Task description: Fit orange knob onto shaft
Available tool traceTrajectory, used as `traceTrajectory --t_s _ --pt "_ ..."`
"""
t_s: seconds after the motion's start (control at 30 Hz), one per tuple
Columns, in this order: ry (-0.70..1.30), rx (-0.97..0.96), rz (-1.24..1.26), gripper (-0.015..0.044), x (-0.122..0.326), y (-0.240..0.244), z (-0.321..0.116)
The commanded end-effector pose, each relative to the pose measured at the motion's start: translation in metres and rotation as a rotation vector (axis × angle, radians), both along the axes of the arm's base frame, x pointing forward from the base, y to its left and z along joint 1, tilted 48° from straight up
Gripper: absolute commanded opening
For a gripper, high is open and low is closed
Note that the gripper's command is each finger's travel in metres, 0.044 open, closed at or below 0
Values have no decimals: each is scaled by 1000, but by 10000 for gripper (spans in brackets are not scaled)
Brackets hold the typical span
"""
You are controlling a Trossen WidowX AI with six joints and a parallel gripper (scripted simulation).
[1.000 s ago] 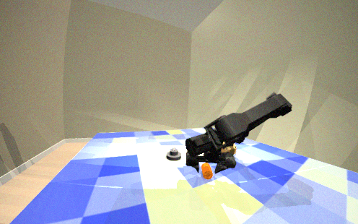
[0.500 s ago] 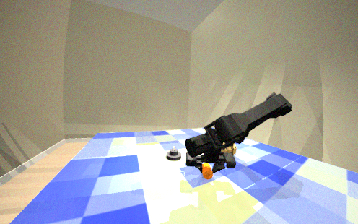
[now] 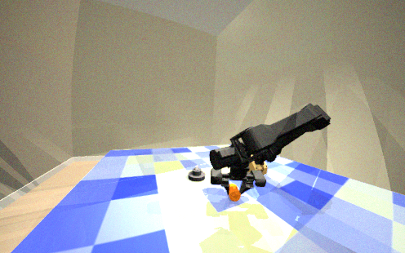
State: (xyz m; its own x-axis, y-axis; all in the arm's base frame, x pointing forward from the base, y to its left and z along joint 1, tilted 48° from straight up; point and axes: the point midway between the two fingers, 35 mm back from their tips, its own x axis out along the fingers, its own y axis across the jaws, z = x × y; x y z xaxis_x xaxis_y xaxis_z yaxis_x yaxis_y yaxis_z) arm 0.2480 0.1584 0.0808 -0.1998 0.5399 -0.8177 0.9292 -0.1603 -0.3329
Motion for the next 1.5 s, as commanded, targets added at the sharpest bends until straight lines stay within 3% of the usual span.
traceTrajectory --t_s 0.0,1.47 --pt "-17 72 -22 180 -1 -5 0" --pt "-135 777 -278 180 -16 -44 -25"
